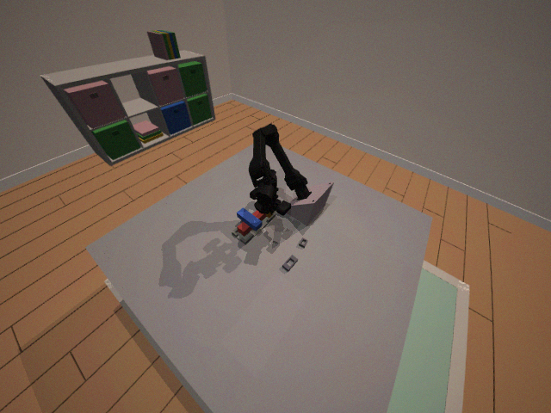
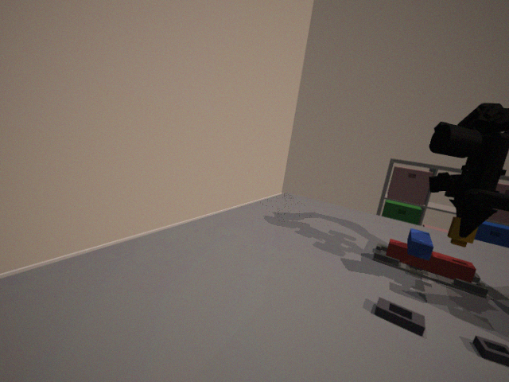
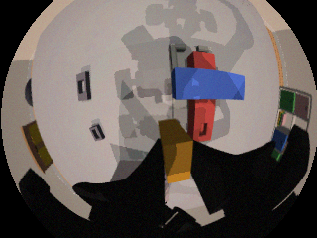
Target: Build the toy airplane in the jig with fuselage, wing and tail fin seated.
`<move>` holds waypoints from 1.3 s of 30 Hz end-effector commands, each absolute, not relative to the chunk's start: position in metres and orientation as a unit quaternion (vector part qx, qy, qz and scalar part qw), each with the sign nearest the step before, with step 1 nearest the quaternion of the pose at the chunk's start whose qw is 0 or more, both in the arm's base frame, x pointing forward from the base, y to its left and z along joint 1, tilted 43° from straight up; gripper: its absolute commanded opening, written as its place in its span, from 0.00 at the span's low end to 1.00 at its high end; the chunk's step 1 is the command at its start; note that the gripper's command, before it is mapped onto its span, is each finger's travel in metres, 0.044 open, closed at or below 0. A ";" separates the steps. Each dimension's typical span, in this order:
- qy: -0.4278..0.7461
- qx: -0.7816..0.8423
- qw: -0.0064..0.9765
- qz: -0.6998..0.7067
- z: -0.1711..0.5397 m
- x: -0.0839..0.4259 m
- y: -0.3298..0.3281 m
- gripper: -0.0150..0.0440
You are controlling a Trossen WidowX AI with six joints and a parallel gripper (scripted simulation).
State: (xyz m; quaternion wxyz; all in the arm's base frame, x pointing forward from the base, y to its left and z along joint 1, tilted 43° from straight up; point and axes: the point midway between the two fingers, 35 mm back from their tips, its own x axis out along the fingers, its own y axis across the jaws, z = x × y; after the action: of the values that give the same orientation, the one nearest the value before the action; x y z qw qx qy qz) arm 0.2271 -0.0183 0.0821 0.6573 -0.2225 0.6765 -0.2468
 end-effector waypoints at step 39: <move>0.664 -0.226 0.652 -0.288 0.117 0.189 -0.088 0.36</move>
State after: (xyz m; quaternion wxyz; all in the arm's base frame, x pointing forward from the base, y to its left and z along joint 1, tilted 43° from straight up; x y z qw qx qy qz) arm 0.1898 -0.0873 0.1162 0.6518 -0.2232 0.6653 -0.2876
